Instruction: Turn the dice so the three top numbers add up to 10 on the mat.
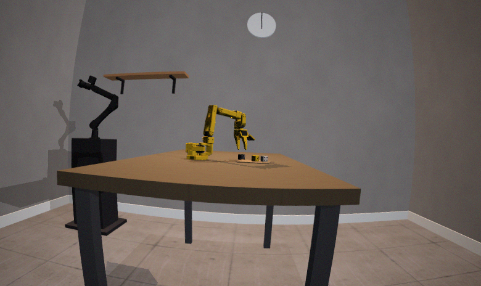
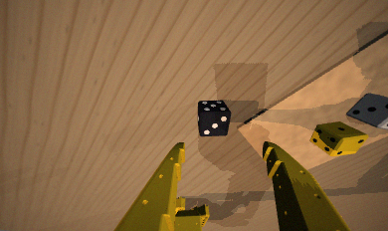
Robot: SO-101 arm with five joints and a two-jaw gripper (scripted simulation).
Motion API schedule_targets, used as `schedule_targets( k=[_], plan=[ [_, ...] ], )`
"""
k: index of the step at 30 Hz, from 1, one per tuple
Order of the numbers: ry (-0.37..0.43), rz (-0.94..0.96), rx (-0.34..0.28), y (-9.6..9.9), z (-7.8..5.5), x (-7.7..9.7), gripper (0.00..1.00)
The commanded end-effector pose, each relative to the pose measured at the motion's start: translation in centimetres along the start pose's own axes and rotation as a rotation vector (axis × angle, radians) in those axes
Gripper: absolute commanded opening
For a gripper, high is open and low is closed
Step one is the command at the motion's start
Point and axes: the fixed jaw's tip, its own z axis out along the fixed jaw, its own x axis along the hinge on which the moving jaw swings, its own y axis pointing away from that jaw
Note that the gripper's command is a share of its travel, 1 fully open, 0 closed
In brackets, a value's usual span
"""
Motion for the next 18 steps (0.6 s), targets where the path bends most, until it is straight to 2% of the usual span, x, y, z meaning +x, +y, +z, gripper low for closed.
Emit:
schedule_targets(
  k=[1,14,18],
  plan=[
    [-0.046,-0.019,0.002,0.2,-0.4,-0.5,0.31],
    [-0.046,-0.019,0.002,0.2,1.9,-0.6,0.31],
    [-0.046,-0.019,0.002,0.2,2.2,-0.6,0.31]
  ],
)
